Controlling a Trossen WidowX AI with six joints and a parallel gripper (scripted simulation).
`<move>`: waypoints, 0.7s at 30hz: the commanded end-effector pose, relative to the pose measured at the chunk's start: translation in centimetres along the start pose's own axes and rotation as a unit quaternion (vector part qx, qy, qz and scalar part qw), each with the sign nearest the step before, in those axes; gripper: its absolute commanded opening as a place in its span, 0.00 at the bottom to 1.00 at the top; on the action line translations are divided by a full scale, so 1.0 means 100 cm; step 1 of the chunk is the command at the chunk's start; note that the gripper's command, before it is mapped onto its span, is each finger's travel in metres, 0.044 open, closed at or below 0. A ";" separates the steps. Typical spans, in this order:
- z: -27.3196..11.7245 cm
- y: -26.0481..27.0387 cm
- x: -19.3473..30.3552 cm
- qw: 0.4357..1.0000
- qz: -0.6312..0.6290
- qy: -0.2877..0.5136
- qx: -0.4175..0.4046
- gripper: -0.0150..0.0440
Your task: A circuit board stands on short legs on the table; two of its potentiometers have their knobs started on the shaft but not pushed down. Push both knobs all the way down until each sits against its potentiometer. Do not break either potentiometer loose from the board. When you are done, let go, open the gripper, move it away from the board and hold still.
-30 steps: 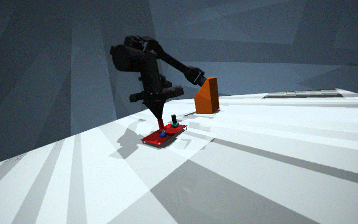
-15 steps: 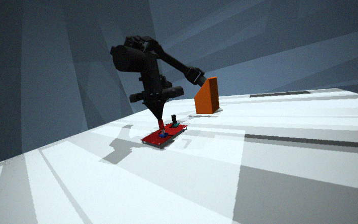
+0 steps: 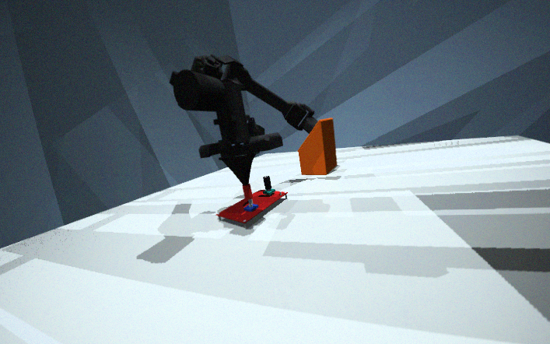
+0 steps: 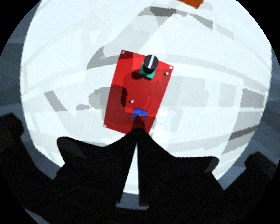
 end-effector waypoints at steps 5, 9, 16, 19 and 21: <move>0.019 0.003 0.002 1.000 0.009 -0.007 0.000 0.25; 0.019 0.003 0.002 1.000 0.009 -0.007 0.000 0.25; 0.022 0.003 0.002 1.000 0.009 -0.007 0.000 0.25; 0.023 0.003 0.002 1.000 0.009 -0.007 0.000 0.25; 0.023 0.003 0.002 1.000 0.009 -0.007 0.000 0.25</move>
Point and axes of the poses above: the point midway between the two fingers, 35 mm back from their tips, its own z axis out along the fingers, its own y axis across the jaws, x = y × z, the point moved 10 cm from there along -z, back along the fingers, and after that the axes turned 7 degrees about -z, right-handed, at the moved point
